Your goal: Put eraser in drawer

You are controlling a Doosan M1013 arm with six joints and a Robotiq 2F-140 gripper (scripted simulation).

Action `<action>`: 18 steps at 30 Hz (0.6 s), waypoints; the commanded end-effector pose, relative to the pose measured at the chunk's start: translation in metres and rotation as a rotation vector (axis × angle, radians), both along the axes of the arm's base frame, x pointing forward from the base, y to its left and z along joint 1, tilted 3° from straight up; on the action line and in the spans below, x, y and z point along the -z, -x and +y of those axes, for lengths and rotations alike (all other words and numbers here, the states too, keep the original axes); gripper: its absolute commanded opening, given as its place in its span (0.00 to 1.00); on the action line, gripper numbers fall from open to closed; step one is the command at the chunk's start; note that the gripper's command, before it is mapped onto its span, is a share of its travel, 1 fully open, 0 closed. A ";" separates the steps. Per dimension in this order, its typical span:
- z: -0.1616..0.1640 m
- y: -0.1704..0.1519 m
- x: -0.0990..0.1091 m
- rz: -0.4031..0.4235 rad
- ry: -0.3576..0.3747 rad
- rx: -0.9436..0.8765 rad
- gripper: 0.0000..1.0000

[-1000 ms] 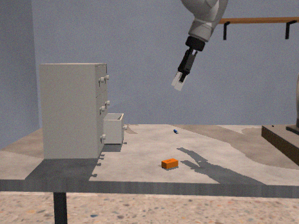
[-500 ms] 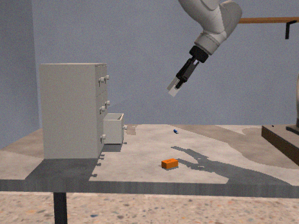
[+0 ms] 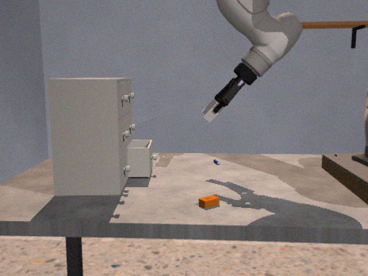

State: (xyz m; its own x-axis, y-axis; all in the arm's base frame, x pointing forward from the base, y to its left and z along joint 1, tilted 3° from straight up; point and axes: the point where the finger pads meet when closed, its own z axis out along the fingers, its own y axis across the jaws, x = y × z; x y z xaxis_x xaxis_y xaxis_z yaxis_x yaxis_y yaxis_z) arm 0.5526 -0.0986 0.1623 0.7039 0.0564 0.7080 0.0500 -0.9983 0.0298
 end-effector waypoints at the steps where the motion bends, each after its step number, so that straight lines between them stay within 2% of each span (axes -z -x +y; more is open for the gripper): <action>1: 0.002 -0.003 0.003 -0.091 -0.012 -0.019 1.00; 18: 0.002 -0.020 0.019 -0.291 -0.024 -0.025 1.00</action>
